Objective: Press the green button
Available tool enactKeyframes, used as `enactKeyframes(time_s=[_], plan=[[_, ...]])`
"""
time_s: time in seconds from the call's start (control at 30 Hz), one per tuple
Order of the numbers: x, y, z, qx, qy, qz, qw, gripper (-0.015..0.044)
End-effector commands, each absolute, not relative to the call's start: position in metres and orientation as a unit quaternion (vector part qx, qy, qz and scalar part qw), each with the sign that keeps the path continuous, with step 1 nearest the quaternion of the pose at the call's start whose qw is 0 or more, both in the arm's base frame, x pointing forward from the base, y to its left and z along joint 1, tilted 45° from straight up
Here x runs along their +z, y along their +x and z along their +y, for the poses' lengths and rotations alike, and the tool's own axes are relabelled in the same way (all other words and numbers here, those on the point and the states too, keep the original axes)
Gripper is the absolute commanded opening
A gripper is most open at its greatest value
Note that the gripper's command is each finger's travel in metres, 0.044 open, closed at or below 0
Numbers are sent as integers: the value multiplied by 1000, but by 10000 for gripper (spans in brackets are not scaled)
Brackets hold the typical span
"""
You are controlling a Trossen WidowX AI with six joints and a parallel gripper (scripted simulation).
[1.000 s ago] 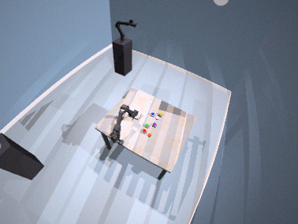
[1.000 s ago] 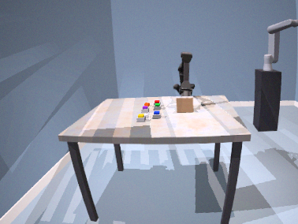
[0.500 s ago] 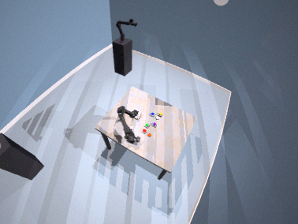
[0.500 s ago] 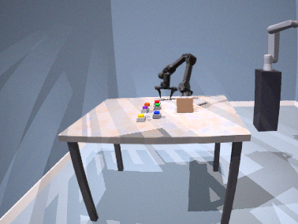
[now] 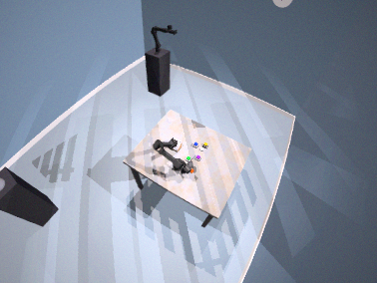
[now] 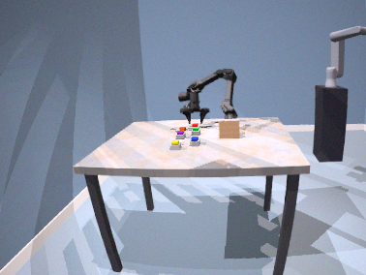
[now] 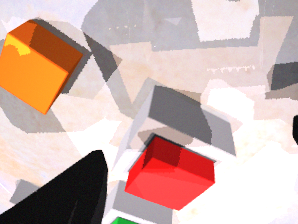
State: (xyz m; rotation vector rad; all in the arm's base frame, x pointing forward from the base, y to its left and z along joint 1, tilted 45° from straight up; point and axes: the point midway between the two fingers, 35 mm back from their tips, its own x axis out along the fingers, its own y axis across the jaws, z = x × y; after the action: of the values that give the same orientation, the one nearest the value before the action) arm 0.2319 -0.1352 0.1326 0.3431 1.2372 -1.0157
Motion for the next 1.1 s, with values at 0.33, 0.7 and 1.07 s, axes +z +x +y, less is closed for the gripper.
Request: enactKeyframes(time_s=[0.33, 0.7, 1.07], plan=[[101, 219, -9, -320, -167, 664, 655, 400], [104, 213, 24, -265, -275, 654, 654, 400], [61, 214, -20, -266, -275, 653, 654, 190]])
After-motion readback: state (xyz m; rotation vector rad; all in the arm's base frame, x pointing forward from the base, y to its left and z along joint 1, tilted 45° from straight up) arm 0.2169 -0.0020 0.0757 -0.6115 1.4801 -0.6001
